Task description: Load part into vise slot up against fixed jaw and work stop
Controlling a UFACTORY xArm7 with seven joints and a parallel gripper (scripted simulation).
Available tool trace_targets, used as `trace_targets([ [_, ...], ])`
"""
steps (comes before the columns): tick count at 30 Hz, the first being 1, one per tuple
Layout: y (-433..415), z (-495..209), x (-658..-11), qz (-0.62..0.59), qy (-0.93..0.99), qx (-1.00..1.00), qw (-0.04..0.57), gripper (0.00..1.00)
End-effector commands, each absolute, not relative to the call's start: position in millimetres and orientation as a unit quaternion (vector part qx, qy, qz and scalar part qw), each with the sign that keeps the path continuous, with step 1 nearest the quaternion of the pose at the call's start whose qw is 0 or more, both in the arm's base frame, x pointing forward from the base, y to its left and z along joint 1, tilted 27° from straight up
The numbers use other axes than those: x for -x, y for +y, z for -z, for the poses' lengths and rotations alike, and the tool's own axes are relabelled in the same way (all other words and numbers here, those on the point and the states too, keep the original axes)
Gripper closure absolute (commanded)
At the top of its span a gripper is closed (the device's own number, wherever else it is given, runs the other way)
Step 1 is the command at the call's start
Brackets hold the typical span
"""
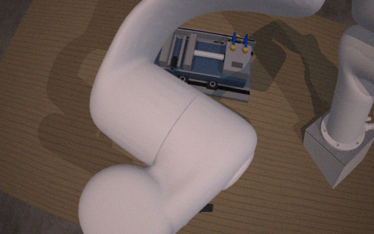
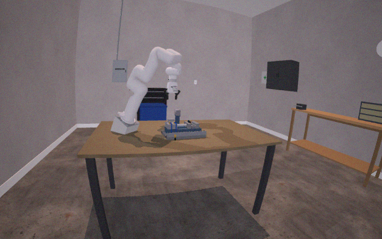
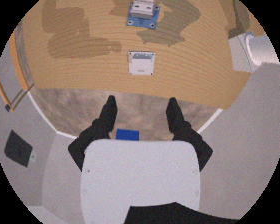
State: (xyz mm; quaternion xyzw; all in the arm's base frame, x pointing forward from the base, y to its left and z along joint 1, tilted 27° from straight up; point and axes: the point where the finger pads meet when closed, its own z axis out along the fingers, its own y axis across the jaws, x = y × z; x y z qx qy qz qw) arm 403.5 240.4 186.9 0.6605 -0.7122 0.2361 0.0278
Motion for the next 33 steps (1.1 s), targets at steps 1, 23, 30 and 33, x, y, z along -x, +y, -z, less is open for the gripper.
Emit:
trace_targets([
  [1,242,-188,-404,-0.236,-0.712,-0.661,0.025,0.11],
  [23,239,-180,-406,-0.236,-0.712,-0.661,0.025,0.11],
  [30,236,-174,-408,-0.236,-0.712,-0.661,0.025,0.11],
  [33,235,-170,-410,-0.236,-0.712,-0.661,0.025,0.11],
])
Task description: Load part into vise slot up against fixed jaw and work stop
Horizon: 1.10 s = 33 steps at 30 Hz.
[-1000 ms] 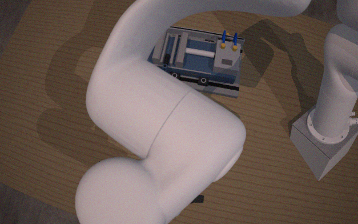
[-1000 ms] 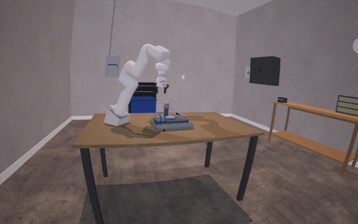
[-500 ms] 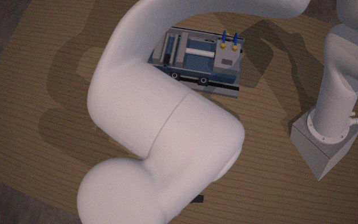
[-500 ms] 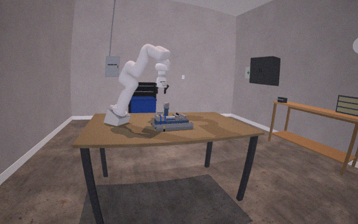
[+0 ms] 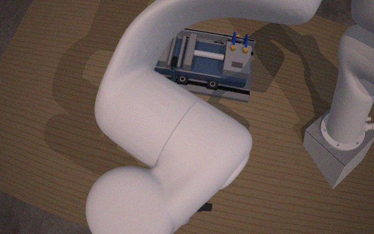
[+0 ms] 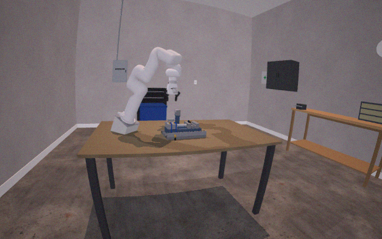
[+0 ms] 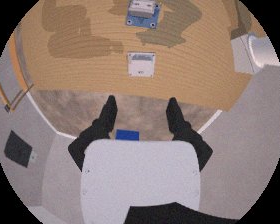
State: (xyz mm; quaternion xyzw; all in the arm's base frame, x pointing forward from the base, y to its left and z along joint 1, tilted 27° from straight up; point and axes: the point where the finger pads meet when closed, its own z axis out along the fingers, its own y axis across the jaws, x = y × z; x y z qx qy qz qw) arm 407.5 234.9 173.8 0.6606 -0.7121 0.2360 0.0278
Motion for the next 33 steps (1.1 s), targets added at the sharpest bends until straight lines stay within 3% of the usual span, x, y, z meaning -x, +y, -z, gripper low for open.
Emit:
trace_targets([
  [1,234,-169,-410,-0.236,-0.712,-0.661,0.025,0.11],
  [33,212,-116,-426,-0.236,-0.712,-0.661,0.025,0.11],
])
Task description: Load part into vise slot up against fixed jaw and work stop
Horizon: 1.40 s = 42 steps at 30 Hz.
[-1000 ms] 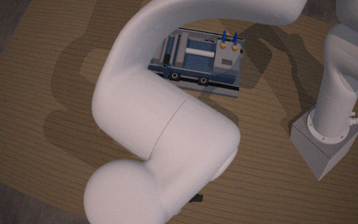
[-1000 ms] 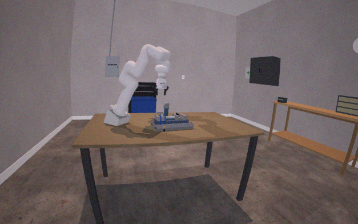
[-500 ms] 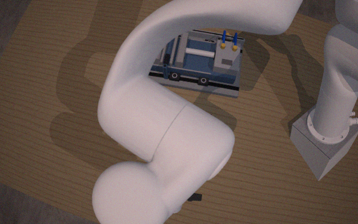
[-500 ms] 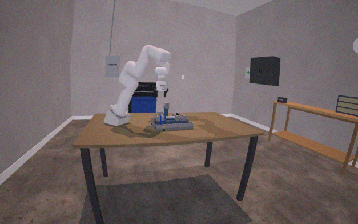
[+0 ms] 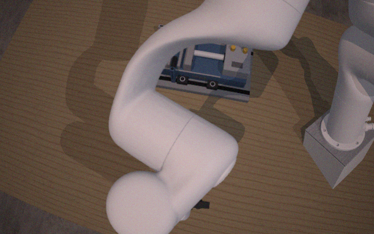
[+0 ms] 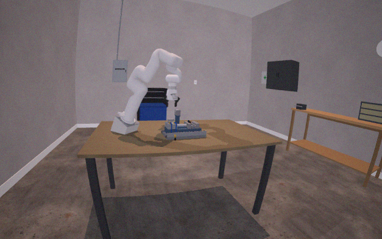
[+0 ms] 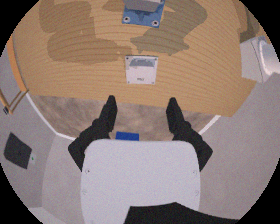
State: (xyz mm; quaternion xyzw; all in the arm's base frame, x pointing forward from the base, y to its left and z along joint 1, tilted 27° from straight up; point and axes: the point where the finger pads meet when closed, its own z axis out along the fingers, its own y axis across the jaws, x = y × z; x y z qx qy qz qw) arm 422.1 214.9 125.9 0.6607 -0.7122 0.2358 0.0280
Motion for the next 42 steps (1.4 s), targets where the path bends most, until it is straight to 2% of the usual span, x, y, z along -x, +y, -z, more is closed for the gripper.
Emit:
trace_targets([
  [1,211,-114,-427,-0.236,-0.712,-0.661,0.025,0.11],
  [42,179,-35,-452,-0.236,-0.712,-0.661,0.025,0.11],
])
